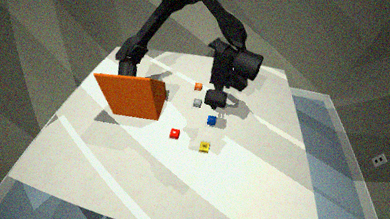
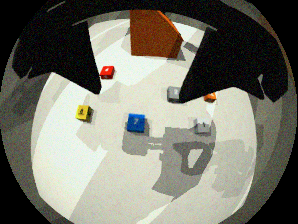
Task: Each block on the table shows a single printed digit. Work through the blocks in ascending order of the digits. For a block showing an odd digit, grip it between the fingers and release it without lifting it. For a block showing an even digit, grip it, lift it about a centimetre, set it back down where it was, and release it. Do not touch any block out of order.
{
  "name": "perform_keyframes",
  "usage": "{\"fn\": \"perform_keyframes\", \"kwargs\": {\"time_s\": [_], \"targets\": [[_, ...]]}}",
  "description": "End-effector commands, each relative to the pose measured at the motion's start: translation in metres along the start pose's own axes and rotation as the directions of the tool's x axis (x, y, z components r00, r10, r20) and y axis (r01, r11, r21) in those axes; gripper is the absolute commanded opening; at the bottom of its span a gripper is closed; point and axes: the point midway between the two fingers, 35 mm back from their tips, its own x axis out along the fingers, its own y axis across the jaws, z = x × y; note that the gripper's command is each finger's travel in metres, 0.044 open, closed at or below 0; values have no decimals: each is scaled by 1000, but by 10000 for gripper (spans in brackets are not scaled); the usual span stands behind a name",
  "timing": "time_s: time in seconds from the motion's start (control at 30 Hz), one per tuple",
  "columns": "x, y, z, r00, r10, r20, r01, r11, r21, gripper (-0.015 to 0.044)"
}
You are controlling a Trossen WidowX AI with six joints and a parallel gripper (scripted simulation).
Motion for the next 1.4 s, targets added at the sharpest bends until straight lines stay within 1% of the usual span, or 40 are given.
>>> {"fn": "perform_keyframes", "kwargs": {"time_s": [0.0, 0.63, 0.7, 0.87, 0.93, 1.37], "targets": [[-1, 1, 3, 1000, -6, 4, 6, 999, -34, 400], [-1, -2, 4, 1000, -6, 4, 6, 999, -34, 400], [-3, -24, 6, 1000, -11, 6, 11, 999, -33, 400], [-5, -112, -1, 1000, -16, 6, 17, 999, -33, 400], [-4, -135, -6, 1000, -14, 6, 15, 999, -34, 400], [-4, -138, -7, 1000, -14, 6, 14, 999, -35, 400]]}}
